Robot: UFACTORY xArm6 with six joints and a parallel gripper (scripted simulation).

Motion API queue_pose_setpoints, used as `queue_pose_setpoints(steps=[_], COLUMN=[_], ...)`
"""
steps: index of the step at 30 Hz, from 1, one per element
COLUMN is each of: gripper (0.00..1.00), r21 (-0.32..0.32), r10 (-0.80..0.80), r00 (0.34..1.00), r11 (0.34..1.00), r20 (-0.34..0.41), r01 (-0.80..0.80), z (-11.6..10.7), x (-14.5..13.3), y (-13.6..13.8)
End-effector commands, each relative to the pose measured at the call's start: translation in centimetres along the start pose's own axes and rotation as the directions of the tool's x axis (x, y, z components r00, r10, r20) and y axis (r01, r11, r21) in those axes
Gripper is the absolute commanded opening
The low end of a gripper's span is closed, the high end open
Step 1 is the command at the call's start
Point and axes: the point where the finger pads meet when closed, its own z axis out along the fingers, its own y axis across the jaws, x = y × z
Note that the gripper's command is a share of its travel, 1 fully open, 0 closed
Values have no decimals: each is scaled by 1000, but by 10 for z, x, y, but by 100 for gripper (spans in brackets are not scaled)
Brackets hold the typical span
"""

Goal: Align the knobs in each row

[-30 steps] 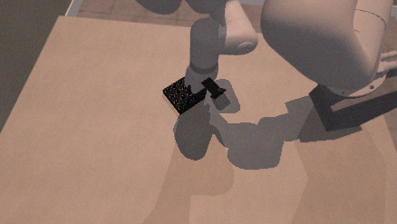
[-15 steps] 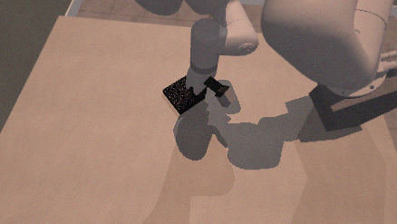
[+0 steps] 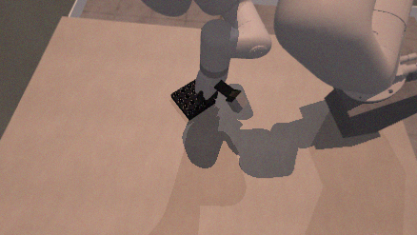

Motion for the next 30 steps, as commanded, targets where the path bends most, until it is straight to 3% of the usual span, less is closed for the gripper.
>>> queue_pose_setpoints(steps=[1, 17, 30], gripper=[19, 19, 19], r21=[-1, -1, -1], r10=[0, 0, 0], r00=[1000, 1000, 1000], r11=[1000, 1000, 1000], r20=[1, 1, 2], r01=[0, 0, 0], z=[0, -2, -30], x=[-1, -1, -1], y=[0, 0, 0])
